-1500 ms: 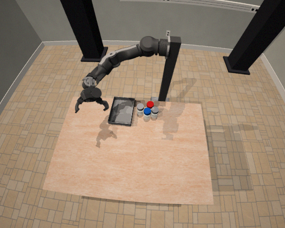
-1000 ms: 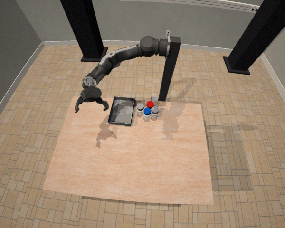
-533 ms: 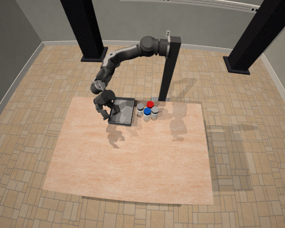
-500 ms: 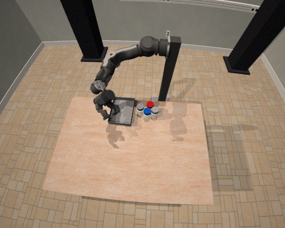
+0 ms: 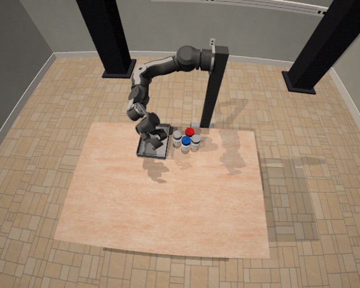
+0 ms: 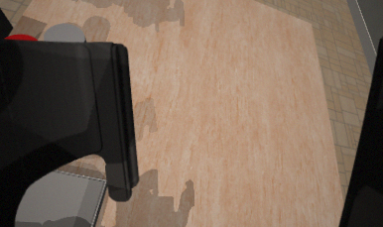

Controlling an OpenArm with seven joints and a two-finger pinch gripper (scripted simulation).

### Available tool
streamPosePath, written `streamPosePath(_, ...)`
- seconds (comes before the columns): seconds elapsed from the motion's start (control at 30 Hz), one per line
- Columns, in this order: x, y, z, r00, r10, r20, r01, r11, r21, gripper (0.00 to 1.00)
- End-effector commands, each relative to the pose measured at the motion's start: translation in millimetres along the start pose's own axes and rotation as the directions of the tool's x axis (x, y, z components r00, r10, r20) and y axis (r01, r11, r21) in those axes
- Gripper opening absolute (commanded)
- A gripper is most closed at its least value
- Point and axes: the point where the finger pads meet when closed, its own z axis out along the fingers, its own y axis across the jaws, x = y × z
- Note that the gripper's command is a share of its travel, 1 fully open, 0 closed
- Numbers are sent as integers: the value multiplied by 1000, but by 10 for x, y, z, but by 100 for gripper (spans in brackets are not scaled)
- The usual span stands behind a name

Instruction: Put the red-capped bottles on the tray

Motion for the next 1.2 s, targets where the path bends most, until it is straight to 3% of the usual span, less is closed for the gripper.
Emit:
streamPosePath(0.0,-26,6,-29,1000,-6,13,6,1000,4,42)
streamPosePath(0.17,-26,6,-29,1000,-6,13,6,1000,4,42)
streamPosePath(0.33,204,-283,106,991,-129,-19,130,983,131,42)
streamPosePath(0.5,437,-576,239,966,-248,-66,257,932,257,42)
streamPosePath(0.73,437,-576,239,966,-248,-66,257,932,257,42)
streamPosePath(0.9,623,-875,283,924,-361,-124,381,856,349,42)
streamPosePath(1.07,812,-1177,324,865,-464,-194,500,750,433,42)
streamPosePath(1.17,812,-1177,324,865,-464,-194,500,750,433,42)
